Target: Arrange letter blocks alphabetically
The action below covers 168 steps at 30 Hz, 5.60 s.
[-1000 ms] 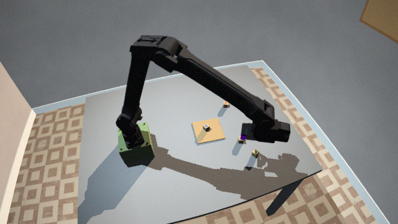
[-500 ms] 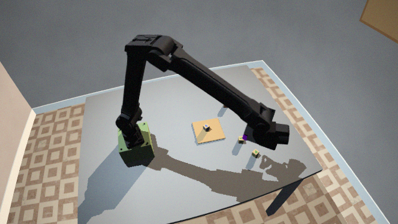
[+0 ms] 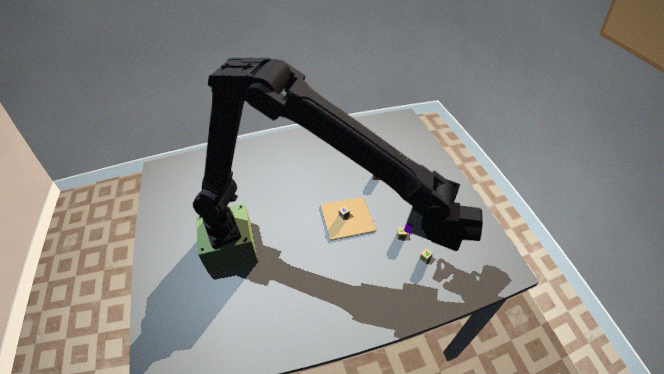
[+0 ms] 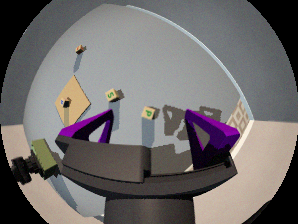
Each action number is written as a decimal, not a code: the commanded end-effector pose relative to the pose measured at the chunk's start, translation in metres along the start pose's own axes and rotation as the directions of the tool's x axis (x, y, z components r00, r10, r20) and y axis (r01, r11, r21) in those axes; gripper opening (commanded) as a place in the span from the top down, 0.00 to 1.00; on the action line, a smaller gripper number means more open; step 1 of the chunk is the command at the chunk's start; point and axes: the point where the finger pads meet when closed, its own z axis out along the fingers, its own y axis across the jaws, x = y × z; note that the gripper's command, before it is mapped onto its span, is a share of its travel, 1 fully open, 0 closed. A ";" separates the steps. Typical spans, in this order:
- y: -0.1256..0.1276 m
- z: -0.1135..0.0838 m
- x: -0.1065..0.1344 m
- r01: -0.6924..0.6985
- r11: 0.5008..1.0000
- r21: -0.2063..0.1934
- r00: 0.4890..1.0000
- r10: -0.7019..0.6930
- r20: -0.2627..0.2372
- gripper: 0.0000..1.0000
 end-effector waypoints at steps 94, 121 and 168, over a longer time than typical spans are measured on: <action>0.280 0.040 -0.028 0.399 0.874 -0.279 0.705 -0.487 -0.515 0.00; 0.278 0.057 -0.019 -0.339 0.901 0.272 0.752 0.433 -0.498 0.42; 0.277 0.063 -0.013 -0.344 0.899 0.273 0.749 0.438 -0.498 0.42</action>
